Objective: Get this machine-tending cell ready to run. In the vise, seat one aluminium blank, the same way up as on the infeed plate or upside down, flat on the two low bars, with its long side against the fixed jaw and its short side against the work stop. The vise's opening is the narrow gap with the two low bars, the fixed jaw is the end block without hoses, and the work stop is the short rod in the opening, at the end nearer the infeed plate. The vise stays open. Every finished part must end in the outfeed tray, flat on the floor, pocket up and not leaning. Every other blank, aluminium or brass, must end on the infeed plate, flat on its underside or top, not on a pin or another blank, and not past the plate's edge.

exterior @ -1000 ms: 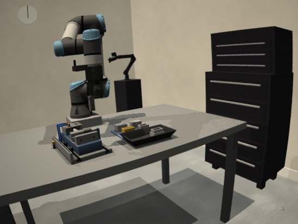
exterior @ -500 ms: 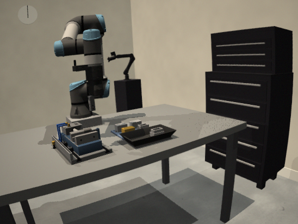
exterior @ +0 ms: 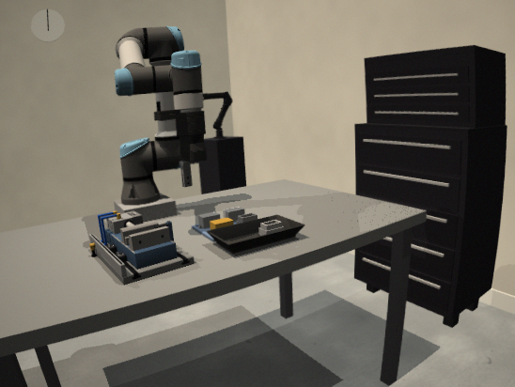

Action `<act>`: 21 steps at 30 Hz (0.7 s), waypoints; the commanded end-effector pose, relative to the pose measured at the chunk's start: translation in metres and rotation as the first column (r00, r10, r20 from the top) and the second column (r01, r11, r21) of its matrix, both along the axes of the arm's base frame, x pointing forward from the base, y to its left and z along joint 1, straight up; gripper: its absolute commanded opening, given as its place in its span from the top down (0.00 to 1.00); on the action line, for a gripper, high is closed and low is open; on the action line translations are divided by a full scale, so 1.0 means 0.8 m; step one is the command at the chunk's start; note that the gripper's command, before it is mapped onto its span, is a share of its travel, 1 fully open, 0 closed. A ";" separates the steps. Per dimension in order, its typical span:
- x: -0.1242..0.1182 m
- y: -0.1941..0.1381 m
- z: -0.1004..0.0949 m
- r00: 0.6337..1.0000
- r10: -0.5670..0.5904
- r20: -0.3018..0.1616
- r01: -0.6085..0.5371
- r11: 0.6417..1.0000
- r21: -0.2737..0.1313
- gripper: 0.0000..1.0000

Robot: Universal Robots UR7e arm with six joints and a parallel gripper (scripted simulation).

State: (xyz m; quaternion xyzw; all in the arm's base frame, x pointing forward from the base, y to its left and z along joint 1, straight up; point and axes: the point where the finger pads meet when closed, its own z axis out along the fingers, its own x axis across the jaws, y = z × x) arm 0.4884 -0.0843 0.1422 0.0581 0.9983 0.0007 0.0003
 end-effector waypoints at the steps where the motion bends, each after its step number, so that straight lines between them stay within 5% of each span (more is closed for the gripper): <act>1: 0.005 0.075 0.001 1.000 -0.025 0.000 0.025 1.000 -0.005 1.00; 21: -0.036 0.275 0.001 0.996 -0.090 0.001 0.090 0.996 -0.005 1.00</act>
